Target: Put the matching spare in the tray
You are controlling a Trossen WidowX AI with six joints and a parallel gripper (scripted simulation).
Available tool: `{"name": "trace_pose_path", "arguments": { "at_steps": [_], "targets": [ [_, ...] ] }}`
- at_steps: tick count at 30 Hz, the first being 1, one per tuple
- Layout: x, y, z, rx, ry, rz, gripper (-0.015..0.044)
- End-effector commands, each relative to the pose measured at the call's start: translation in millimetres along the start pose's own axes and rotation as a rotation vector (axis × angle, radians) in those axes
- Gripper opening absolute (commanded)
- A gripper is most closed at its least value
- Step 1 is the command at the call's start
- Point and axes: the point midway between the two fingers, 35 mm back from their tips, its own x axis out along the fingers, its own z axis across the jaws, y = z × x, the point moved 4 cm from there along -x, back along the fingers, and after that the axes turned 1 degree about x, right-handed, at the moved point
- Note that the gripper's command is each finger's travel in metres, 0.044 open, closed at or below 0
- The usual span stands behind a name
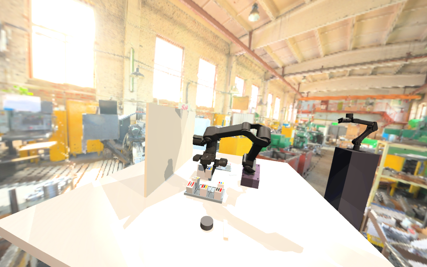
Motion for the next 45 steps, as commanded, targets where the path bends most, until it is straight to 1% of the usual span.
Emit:
{"name": "trace_pose_path", "arguments": {
  "at_steps": [1,18,27,45],
  "targets": [
    [-1,0,0,0.0,0.0,0.0,0.0],
    [-74,-8,-1,-0.02,0.021,0.002,0.0],
    [-77,0,-8,-0.012,0.023,0.01,0.0],
    [-95,69,-67,0.009,0.028,0.046,0.0]
  ]
}}
